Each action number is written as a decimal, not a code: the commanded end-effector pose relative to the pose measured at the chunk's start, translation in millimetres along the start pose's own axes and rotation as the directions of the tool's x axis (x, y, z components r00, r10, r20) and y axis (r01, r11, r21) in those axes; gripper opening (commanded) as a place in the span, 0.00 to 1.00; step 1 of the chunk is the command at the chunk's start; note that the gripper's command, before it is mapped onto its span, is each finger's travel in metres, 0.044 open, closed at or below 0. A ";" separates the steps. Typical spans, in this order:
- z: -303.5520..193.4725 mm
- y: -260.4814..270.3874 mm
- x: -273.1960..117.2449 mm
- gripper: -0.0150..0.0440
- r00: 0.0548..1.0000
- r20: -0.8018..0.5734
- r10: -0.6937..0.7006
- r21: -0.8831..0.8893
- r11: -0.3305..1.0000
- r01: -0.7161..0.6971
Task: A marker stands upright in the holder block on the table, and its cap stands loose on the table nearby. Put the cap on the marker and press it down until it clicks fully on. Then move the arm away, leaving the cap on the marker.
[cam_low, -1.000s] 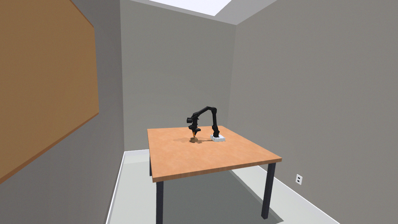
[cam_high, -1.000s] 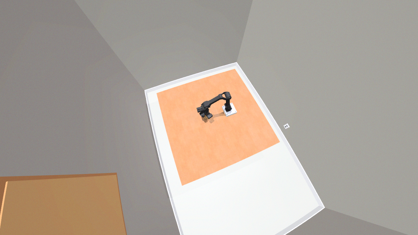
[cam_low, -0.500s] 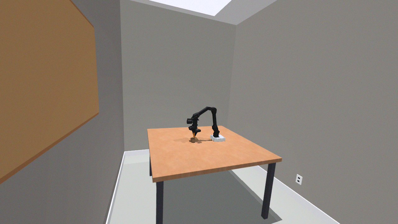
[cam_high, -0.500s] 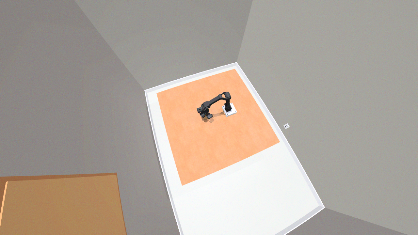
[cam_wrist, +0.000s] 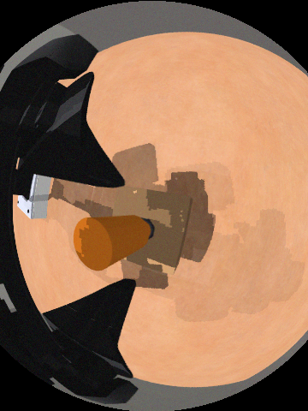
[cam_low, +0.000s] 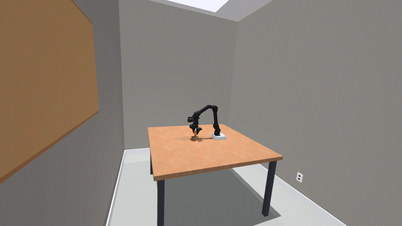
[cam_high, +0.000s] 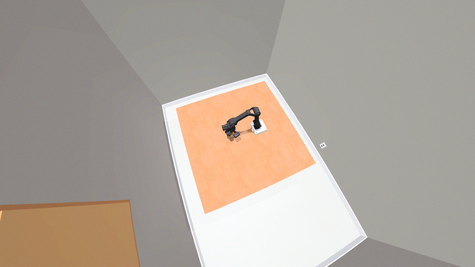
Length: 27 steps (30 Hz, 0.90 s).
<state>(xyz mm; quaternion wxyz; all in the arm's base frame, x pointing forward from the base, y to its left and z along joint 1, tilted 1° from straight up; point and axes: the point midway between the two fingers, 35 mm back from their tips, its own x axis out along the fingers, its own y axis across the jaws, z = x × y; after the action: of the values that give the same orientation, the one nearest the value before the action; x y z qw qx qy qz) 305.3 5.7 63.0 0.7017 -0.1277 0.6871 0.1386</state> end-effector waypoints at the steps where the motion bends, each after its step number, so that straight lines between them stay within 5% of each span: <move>1: 0.1 -0.1 -0.1 1.00 1.000 0.000 -0.001 0.000 1.000 0.001; 9: 0.4 -0.1 -72.7 1.00 1.000 0.000 0.000 0.000 1.000 0.000; 14: 0.1 0.0 -75.2 1.00 1.000 0.000 0.000 0.000 1.000 0.000; 19: -0.1 0.0 -66.6 0.78 1.000 0.001 -0.001 0.271 0.962 0.001; 27: -0.1 0.0 -66.1 0.42 1.000 0.001 -0.001 0.287 0.958 0.001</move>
<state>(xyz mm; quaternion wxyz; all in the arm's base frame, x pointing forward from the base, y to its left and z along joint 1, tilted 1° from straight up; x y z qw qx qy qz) 304.0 4.4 129.7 0.7126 -0.0336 0.6992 0.0457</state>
